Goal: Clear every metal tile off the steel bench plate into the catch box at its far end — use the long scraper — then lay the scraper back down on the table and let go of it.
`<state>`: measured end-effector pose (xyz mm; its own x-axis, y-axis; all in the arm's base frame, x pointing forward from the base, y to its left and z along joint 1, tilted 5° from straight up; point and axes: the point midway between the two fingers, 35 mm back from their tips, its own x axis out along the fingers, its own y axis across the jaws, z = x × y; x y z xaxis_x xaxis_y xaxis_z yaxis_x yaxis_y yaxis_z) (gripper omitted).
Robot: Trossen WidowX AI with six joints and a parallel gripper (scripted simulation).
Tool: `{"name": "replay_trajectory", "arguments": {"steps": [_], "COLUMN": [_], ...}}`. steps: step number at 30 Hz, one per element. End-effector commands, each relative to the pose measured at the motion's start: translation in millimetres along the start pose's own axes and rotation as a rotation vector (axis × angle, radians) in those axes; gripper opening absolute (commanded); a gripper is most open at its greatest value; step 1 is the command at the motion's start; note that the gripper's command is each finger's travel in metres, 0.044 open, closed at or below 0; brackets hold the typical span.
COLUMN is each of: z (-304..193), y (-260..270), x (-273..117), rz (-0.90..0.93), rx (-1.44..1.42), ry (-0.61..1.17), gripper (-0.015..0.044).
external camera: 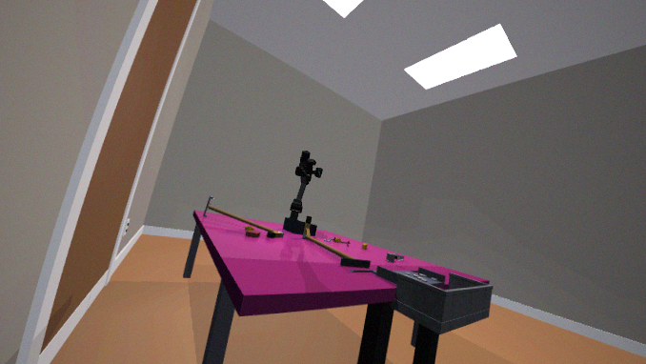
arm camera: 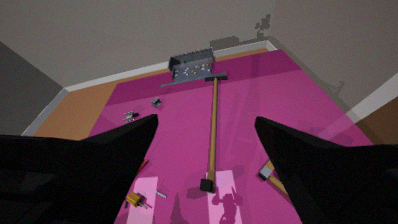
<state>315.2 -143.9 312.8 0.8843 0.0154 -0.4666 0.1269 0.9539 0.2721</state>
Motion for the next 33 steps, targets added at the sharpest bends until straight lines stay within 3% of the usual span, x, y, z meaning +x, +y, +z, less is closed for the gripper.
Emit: {"name": "replay_trajectory", "arguments": {"steps": [1,33], "z": [2,-7], "y": [-5,-33], "x": [10,101], "rz": [-0.013,-0.089], "rx": [0.021,0.123], "ry": [0.03,0.29], "gripper": [0.044,0.044]}}
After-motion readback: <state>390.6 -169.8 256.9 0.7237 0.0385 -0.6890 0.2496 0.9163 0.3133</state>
